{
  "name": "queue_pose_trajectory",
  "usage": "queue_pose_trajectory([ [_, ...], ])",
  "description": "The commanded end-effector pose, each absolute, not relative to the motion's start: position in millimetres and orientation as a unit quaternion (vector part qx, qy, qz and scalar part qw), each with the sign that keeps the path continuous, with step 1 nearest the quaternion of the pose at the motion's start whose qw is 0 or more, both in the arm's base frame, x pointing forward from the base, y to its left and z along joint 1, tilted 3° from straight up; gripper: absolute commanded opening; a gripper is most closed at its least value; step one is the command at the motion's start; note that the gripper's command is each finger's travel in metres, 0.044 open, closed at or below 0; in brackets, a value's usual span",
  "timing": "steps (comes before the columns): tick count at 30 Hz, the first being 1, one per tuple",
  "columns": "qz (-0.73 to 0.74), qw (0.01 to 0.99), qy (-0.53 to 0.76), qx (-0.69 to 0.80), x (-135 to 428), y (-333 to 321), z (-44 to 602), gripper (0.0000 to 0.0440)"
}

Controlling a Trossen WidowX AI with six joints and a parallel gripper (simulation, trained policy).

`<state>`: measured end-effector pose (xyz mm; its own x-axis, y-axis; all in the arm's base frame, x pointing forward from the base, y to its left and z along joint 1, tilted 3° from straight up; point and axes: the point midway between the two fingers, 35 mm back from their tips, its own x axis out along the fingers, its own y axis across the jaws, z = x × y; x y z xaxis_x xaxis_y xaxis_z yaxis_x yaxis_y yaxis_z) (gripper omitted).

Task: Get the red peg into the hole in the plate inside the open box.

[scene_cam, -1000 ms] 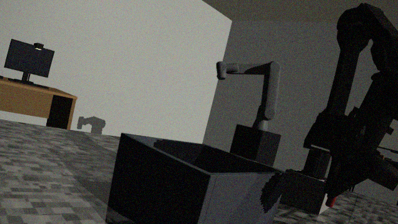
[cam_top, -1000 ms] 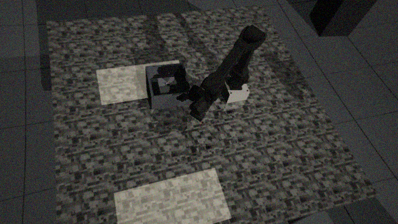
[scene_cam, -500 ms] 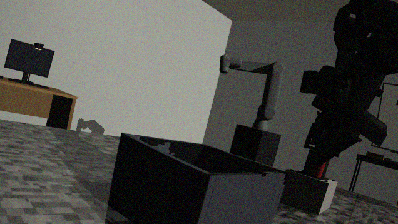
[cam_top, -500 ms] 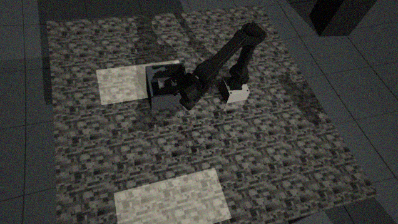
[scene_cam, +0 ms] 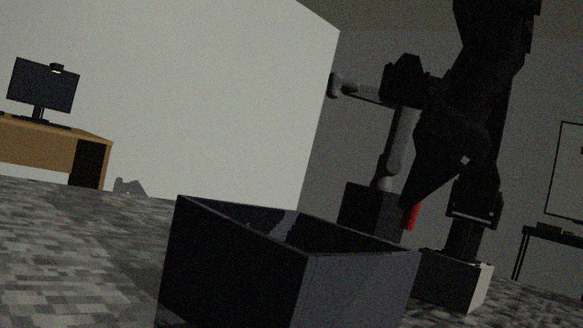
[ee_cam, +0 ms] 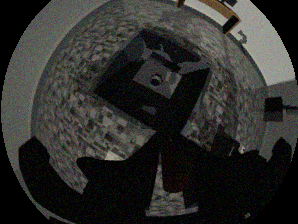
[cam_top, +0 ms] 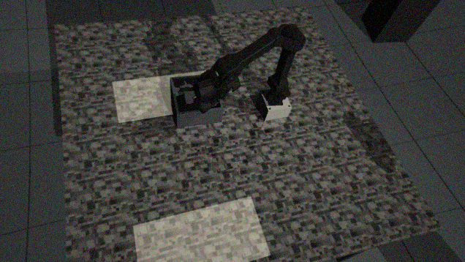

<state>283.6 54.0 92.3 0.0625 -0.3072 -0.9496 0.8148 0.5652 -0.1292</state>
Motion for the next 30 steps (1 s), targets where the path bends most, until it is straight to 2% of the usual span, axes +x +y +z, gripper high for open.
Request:
queue_pose_trajectory([
  [1,-0.409,0.692,0.547,0.232,296.0,41.4,90.6,0.0],
  [23,-0.368,0.685,0.581,0.24,347.1,-27.3,46.1,0.0004],
  [25,-0.361,0.682,0.591,0.237,346.9,-29.1,38.5,0.0033],
  [30,-0.348,0.671,0.61,0.238,348.3,-33.0,21.7,0.0154],
])
